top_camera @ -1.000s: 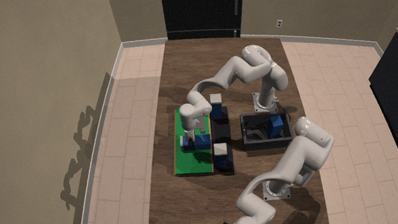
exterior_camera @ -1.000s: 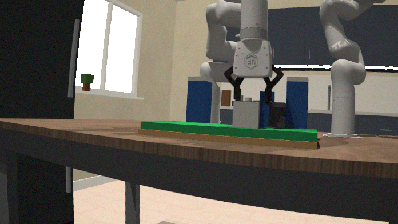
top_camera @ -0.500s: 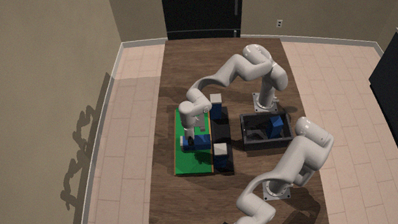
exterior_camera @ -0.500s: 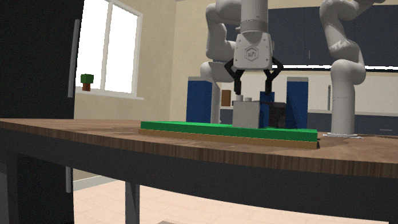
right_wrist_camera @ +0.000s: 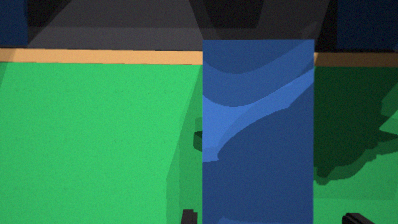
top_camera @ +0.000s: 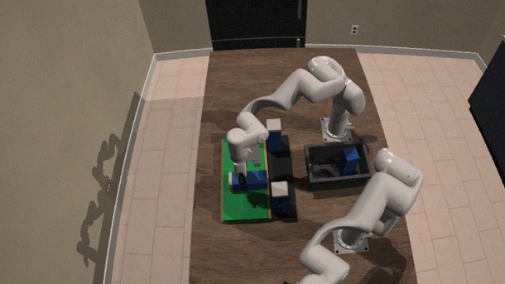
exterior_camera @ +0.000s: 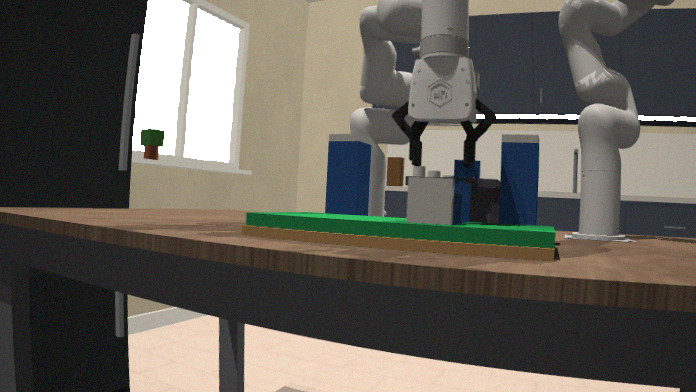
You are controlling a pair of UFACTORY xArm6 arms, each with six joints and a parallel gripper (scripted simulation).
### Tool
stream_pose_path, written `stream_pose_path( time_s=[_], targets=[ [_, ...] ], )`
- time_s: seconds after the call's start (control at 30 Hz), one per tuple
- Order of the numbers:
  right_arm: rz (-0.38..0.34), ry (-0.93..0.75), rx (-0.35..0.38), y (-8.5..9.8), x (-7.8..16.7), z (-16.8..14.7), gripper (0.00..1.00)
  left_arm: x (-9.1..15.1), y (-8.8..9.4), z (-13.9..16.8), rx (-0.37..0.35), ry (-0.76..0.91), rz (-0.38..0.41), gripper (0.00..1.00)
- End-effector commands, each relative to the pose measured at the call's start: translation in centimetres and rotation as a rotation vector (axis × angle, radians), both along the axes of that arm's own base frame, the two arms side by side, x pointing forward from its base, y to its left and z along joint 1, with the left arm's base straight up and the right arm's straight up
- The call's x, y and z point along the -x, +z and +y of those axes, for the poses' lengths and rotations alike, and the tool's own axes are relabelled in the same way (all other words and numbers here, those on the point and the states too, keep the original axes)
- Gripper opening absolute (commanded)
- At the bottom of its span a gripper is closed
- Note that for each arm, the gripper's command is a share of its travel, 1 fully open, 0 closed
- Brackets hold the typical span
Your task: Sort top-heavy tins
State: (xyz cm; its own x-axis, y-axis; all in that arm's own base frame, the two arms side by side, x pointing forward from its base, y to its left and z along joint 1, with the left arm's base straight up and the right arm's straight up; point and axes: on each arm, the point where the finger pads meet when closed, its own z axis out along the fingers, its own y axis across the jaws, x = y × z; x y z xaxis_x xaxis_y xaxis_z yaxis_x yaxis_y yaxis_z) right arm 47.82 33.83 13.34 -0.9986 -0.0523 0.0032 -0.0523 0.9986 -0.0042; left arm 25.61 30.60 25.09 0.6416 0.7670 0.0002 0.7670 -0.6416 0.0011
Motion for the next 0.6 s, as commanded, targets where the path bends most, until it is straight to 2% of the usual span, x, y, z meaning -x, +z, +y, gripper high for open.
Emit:
stream_pose_path(
  time_s=[0.0, 0.27, 0.57],
  targets=[
    [-0.005, 0.0, -0.004, 0.3, -0.1, 0.1, 0.84, -0.1, 0.2, 0.1, -0.003, 0.0, -0.003, 1.0],
    [-0.005, 0.0, -0.004, 0.3, 0.1, 0.1, 0.84, -0.1, 0.2, 0.1, -0.003, 0.0, -0.003, 1.0],
    [-0.006, 0.007, -0.004, 0.3, 4.1, -0.4, 0.84, -0.1, 0.2, 0.1, -0.003, 0.0, -0.003, 1.0]
  ],
)
